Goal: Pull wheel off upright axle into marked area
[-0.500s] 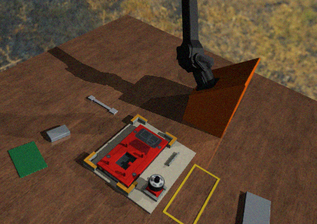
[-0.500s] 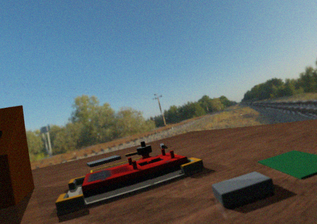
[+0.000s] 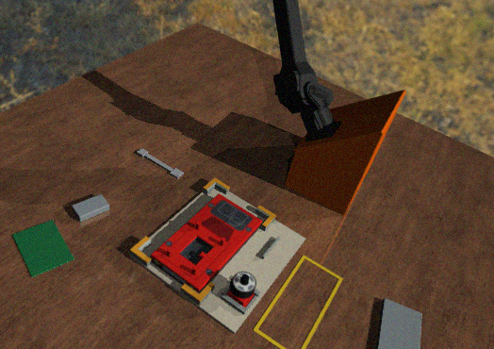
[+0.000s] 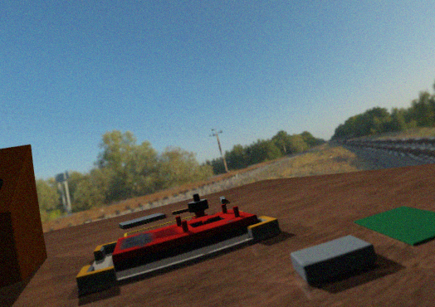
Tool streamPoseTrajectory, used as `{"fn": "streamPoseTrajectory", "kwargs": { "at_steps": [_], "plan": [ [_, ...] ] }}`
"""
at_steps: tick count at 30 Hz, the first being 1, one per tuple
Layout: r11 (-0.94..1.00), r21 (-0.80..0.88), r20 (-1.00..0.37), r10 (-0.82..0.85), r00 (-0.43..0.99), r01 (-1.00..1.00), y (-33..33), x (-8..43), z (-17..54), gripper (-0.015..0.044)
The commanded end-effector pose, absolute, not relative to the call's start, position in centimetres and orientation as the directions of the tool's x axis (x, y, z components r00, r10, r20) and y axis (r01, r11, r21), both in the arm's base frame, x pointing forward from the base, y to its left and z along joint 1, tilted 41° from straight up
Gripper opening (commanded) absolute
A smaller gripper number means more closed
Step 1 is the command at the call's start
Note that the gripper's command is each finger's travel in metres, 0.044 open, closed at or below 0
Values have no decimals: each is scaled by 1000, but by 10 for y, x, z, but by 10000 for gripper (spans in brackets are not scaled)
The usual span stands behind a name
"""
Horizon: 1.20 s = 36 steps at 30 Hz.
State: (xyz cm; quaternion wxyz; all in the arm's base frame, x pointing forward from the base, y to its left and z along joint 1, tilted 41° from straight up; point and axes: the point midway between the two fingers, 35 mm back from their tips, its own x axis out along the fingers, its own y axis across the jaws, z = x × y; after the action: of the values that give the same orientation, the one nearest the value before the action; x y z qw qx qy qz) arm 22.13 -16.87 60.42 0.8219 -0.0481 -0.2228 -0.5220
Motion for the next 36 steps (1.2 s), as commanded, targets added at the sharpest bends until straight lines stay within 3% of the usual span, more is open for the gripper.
{"fn": "streamPoseTrajectory", "kwargs": {
  "at_steps": [1, 11, 19, 29, 36],
  "plan": [
    [534, 138, 374, -808, 456, 834, -164, 258, 581, 300],
    [662, 134, 139, -749, 647, 737, -145, 363, 487, 300],
    [684, 230, -83, -695, 714, 692, -119, 419, 405, 300],
    [623, 279, -417, -606, 677, 730, -63, 461, 264, 300],
    [572, 266, -540, -579, 611, 776, -36, 461, 205, 300]
  ]
}}
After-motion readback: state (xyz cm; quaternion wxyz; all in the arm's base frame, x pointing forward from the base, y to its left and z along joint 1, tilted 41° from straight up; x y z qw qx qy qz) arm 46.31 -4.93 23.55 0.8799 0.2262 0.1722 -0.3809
